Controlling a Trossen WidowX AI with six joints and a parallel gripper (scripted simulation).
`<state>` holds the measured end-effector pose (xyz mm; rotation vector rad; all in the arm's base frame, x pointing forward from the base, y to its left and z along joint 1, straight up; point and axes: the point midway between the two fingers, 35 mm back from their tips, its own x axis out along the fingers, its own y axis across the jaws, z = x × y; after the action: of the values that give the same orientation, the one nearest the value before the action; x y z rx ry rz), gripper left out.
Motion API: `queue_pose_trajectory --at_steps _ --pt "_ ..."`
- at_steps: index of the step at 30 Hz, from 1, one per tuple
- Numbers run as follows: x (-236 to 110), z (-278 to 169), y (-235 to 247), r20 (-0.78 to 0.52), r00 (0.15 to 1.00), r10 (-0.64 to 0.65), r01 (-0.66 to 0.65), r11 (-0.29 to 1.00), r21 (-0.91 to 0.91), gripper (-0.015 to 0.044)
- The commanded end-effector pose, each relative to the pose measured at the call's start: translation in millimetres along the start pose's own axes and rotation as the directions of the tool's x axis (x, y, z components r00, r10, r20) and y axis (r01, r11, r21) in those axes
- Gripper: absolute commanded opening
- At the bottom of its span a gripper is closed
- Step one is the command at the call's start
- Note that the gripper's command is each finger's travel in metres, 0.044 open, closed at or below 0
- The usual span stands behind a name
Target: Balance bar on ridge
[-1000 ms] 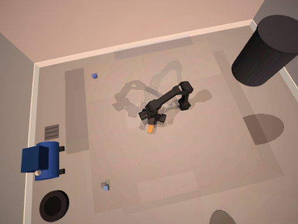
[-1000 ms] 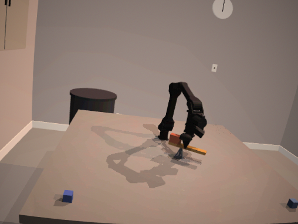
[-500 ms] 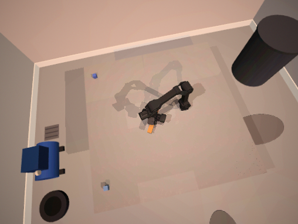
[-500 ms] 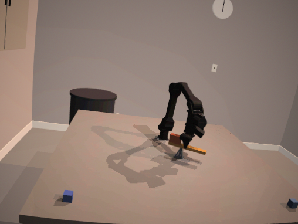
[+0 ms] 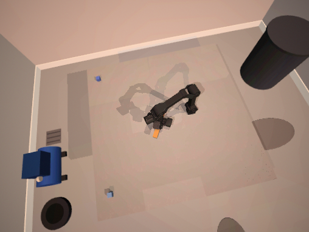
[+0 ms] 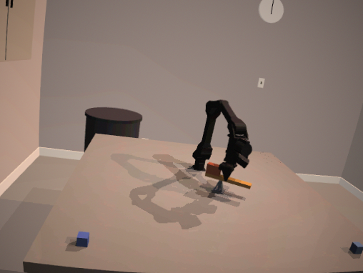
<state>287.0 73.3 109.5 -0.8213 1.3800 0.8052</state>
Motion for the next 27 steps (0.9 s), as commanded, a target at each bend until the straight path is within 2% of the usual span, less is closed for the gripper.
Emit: queue_pose_trajectory --at_steps 1,12,22,25,27 --pt "0.2 -0.1 0.1 -0.001 1.0 0.001 -0.001 1.0 0.0 0.0185" --pt "0.2 -0.1 0.1 -0.001 1.0 0.001 -0.001 1.0 0.0 0.0185" --pt "0.2 -0.1 0.1 -0.001 1.0 0.001 -0.001 1.0 0.0 0.044" --pt "-1.6 0.1 -0.2 -0.001 1.0 0.001 -0.001 1.0 0.0 0.044" --pt "-15.7 1.8 -1.9 0.0 1.0 0.0 0.0 1.0 0.0 0.044"
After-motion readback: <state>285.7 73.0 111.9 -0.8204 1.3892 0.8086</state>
